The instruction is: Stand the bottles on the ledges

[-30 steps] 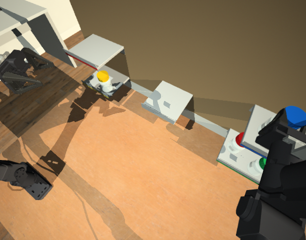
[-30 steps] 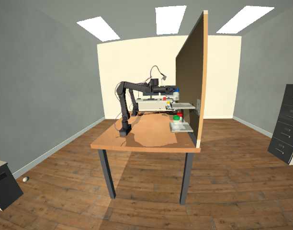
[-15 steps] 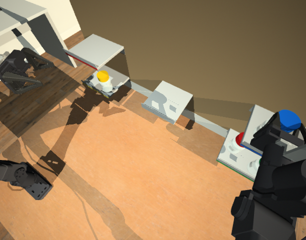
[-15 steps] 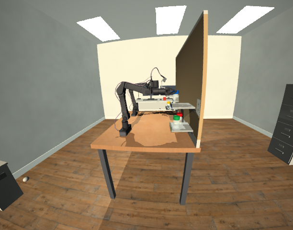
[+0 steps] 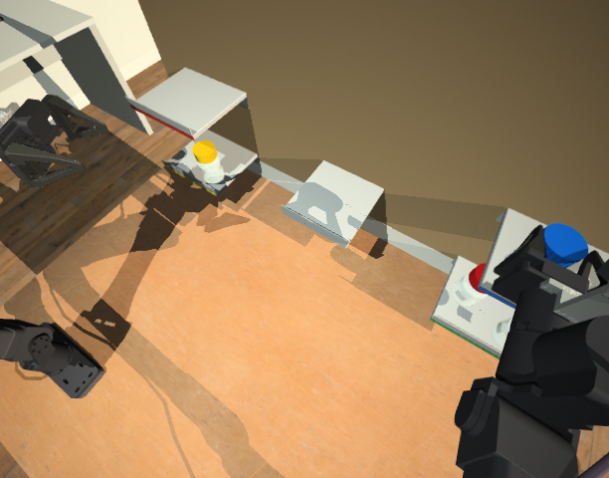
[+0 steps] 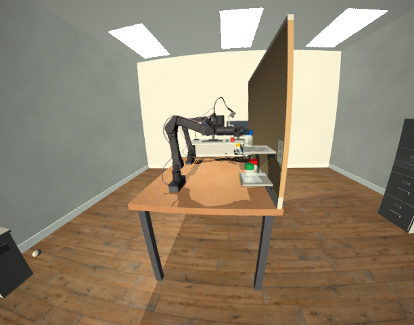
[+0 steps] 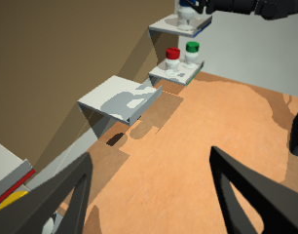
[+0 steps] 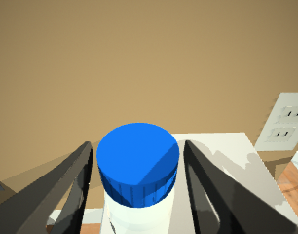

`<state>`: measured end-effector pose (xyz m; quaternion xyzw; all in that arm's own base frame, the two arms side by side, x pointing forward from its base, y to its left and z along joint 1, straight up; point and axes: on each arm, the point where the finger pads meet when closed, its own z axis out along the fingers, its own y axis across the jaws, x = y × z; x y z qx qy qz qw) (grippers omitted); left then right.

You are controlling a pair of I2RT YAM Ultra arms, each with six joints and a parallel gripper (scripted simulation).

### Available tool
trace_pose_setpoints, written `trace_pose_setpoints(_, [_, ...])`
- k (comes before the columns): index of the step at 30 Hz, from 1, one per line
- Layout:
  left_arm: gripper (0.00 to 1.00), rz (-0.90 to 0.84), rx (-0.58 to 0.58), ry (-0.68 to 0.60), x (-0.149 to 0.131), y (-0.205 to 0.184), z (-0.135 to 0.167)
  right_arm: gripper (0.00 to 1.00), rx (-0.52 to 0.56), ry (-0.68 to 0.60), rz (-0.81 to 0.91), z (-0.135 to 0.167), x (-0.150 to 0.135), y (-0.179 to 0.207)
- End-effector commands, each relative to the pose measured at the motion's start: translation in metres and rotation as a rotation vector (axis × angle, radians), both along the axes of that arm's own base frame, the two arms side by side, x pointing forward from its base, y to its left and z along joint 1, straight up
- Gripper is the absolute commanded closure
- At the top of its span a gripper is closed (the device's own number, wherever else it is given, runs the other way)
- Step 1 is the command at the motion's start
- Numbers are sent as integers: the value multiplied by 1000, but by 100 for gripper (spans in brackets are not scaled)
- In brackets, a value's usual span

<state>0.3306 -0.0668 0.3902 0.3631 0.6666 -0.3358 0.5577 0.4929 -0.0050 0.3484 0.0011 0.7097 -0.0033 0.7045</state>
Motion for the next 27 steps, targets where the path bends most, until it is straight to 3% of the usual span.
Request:
trace_pose_setpoints(1, [13, -18, -7, -14, -5, -1, 8, 30, -8, -49, -1, 15, -5, 3])
trace_pose_setpoints(17, [13, -18, -7, -14, -5, -1, 8, 30, -5, -20, -2, 5, -33, -5])
trace_pose_setpoints(27, [13, -18, -7, -14, -5, -1, 8, 30, -2, -21, -3, 3, -115, -2])
